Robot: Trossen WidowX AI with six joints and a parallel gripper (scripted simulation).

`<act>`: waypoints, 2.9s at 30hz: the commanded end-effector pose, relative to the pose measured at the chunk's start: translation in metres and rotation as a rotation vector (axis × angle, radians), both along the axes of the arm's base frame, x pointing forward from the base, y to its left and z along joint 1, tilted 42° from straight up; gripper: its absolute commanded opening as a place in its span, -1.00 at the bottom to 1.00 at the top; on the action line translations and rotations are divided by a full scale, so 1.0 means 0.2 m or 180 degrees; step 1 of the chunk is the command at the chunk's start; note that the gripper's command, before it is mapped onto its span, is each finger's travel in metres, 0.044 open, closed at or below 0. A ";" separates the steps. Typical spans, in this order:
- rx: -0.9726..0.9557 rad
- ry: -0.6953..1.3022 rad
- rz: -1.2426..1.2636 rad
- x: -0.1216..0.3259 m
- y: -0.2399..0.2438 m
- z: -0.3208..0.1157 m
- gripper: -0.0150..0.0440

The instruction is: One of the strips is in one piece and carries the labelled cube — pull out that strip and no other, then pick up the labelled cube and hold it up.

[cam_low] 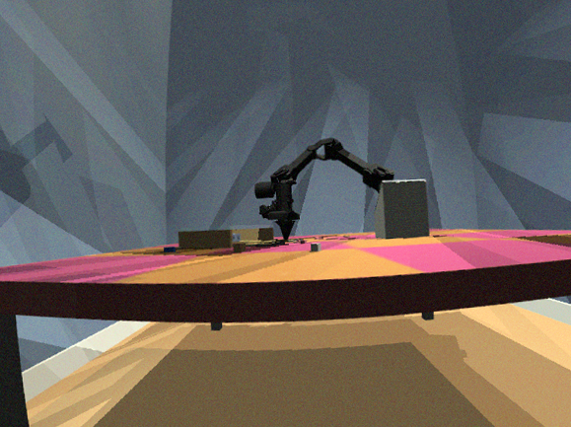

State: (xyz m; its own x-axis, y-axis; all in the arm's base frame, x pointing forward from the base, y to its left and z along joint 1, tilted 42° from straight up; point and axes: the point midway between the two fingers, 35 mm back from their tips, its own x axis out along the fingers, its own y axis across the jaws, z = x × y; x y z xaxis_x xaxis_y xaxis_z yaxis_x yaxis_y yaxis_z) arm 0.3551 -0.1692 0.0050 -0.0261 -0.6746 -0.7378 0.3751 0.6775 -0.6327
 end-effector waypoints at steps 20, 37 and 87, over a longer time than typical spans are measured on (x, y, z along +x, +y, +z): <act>0.0013 0.0008 0.0009 0.00 -0.01 -0.01 -0.49; 0.0014 0.0012 0.0009 -0.08 0.02 -0.04 -0.49; 0.0020 0.0029 0.0009 -0.43 0.13 -0.14 -0.49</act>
State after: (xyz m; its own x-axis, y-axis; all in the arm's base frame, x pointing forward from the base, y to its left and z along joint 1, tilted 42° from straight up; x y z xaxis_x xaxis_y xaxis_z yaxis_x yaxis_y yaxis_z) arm 0.2806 -0.1432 -0.0187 -0.0097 -0.6729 -0.7396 0.3708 0.6845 -0.6276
